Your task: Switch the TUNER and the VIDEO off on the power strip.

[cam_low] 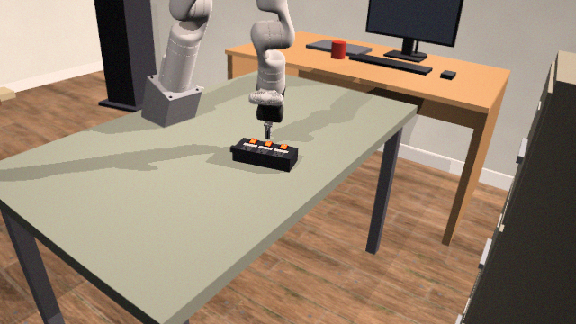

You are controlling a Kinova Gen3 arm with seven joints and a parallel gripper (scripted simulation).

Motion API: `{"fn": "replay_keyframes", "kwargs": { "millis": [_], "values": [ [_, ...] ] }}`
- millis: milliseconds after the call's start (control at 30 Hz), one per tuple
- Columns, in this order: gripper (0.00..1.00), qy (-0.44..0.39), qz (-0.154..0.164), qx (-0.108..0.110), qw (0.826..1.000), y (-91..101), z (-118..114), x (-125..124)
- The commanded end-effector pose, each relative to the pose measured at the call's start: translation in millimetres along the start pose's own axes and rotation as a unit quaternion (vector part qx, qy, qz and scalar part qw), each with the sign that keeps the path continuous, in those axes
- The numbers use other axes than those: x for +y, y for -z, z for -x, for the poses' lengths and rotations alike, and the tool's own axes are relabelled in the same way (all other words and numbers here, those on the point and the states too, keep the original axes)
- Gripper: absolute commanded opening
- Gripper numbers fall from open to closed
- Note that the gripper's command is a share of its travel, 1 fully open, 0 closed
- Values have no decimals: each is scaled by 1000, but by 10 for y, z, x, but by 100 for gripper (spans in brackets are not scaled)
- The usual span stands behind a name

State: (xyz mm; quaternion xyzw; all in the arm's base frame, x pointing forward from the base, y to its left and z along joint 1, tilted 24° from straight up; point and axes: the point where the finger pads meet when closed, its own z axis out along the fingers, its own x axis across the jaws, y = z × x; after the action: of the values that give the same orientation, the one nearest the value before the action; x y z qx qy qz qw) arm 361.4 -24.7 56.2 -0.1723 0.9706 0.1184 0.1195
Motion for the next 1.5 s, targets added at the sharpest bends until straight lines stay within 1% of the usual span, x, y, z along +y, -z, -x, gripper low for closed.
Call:
{"fn": "replay_keyframes", "kwargs": {
  "millis": [0,33,233,267,500,533,800,833,1067,1100,1367,1400,1467],
  "values": [
    [0,-1,1,-1,1000,12,10,14],
    [0,0,0,-3,1000,55,29,28],
    [0,0,1,-1,1000,38,12,29],
    [0,1,1,-4,1000,94,35,48],
    [0,0,2,-1,1000,77,18,49],
    [0,2,1,-4,1000,142,40,72],
    [0,1,2,-2,1000,126,24,73],
    [0,2,1,-5,1000,198,44,101],
    [0,2,2,-2,1000,182,28,101],
    [0,3,1,-5,1000,260,46,131],
    [0,2,2,-3,1000,244,30,132],
    [0,3,1,-5,1000,326,44,164],
    [0,3,1,-5,1000,326,44,164]
  ]
}}
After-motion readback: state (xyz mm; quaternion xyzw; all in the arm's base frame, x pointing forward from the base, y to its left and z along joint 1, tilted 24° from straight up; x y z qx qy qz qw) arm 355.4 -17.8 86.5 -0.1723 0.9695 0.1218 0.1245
